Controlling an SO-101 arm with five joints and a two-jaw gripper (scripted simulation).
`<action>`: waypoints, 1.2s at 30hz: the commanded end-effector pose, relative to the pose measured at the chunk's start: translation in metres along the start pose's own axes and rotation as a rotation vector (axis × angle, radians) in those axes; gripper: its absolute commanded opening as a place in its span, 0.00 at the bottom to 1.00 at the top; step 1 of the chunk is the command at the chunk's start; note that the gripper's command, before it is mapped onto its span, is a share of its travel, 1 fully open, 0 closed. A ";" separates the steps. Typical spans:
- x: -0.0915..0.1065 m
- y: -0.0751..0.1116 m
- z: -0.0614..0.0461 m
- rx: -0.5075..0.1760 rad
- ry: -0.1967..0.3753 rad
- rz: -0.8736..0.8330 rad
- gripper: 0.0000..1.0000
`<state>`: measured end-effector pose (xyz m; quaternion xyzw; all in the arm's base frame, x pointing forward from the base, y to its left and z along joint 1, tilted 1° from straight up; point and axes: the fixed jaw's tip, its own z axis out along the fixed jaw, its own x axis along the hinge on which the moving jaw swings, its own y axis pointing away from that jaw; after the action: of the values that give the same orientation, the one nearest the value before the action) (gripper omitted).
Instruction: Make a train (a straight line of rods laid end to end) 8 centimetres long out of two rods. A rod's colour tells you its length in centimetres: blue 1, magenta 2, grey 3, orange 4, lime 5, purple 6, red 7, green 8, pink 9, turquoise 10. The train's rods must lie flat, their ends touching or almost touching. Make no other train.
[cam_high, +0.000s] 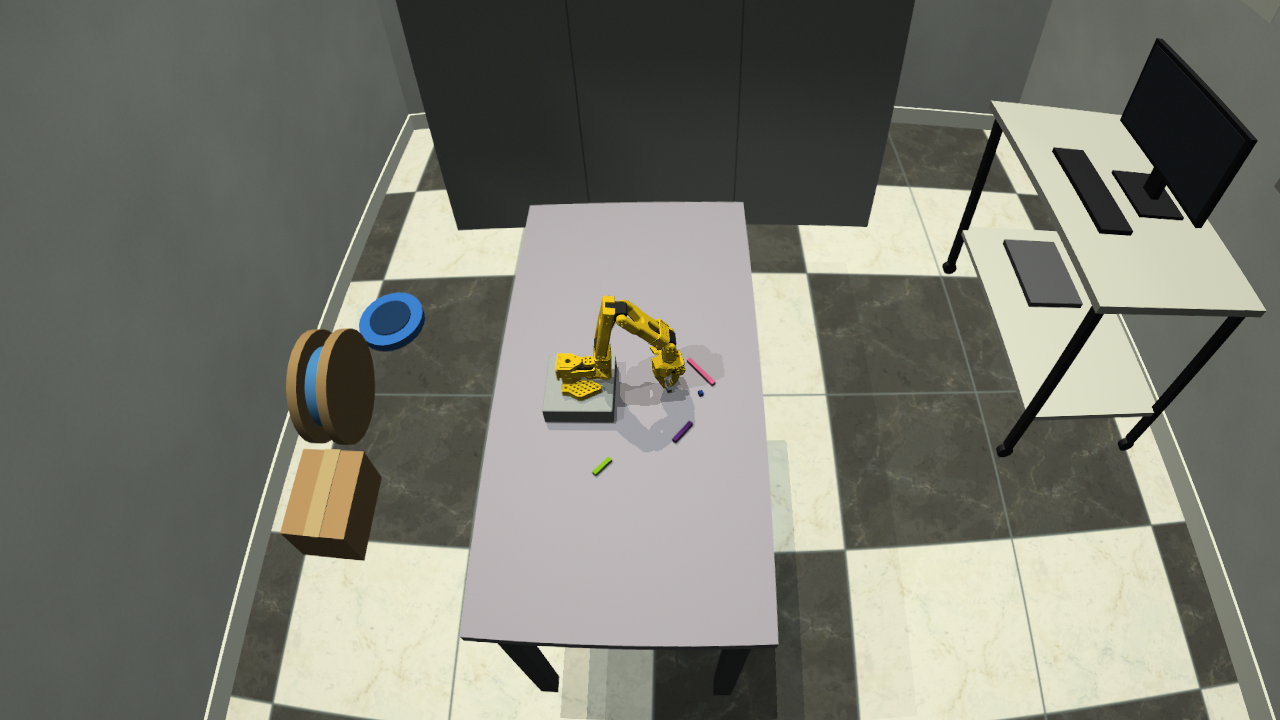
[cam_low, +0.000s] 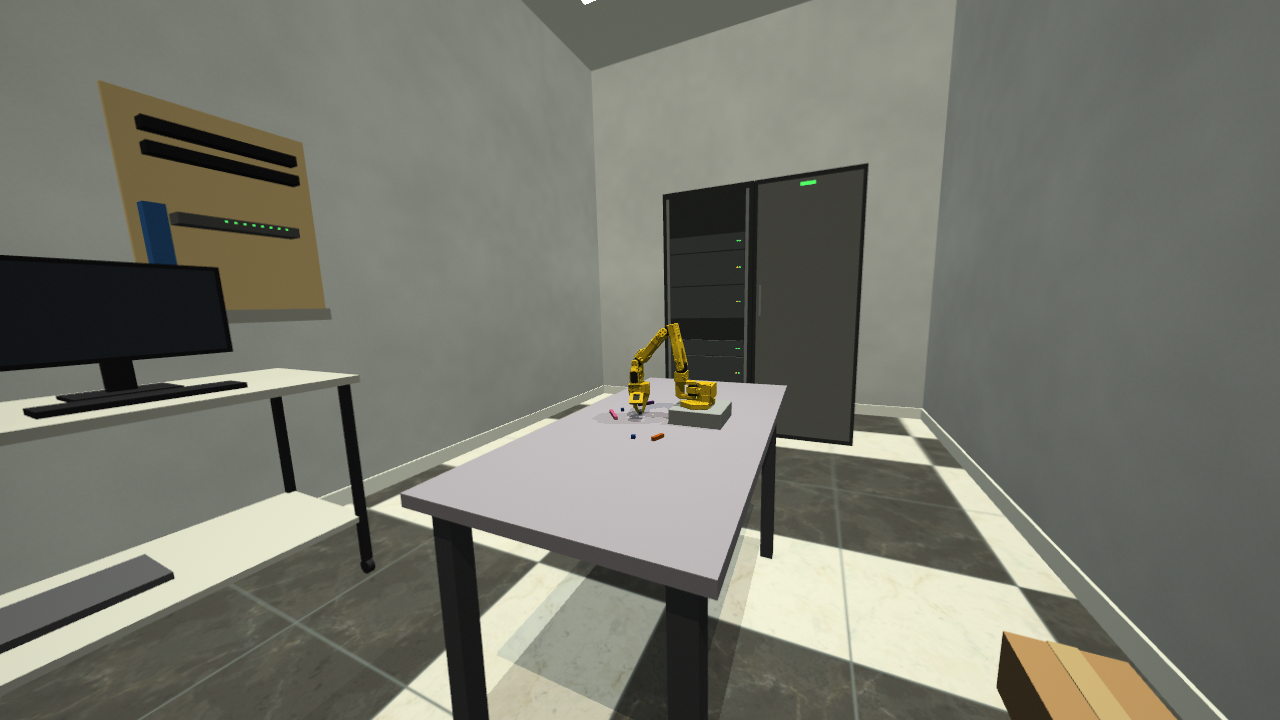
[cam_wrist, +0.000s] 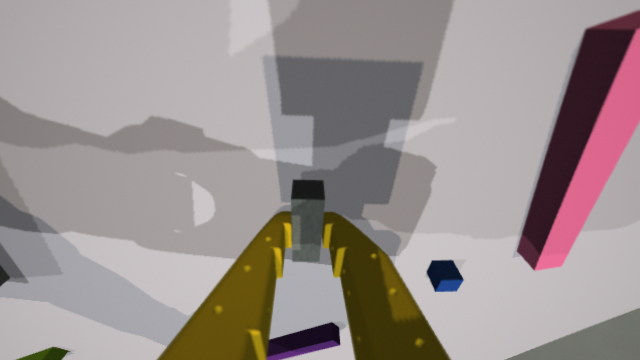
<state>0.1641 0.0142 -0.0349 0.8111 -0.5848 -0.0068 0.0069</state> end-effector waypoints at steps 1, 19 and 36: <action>-0.002 -0.001 0.003 0.000 -0.001 -0.003 0.00; -0.002 -0.002 0.004 0.008 0.000 -0.003 0.00; -0.002 -0.002 0.004 0.008 0.000 -0.003 0.02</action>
<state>0.1657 0.0143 -0.0373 0.8111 -0.5849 -0.0032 0.0038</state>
